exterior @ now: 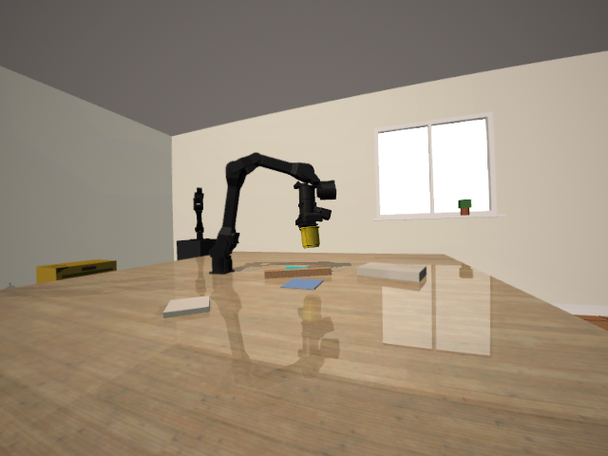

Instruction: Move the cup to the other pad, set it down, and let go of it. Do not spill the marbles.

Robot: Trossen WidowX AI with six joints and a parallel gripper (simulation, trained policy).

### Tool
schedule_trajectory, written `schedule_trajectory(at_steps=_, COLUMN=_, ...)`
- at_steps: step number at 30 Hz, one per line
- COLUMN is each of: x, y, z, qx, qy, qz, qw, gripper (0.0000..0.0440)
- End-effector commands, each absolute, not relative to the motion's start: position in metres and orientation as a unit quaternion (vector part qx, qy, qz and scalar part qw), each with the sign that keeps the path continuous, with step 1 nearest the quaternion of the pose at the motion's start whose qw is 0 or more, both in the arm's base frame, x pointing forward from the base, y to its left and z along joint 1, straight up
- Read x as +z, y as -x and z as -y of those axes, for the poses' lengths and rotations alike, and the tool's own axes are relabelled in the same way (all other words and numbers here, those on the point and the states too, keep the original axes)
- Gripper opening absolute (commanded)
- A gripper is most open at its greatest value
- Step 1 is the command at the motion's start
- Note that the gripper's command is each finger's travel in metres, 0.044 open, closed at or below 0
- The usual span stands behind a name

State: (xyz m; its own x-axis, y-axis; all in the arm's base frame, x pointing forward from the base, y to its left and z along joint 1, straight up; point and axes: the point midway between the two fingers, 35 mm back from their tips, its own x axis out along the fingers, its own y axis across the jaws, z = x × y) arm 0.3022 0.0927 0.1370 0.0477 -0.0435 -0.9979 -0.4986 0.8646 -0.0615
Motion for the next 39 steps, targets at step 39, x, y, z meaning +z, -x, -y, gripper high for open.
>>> schedule_trajectory(at_steps=39, x=0.064, y=-0.242, z=-0.124, qx=0.122, qy=0.171, qz=-0.663, qw=0.719, gripper=0.0011)
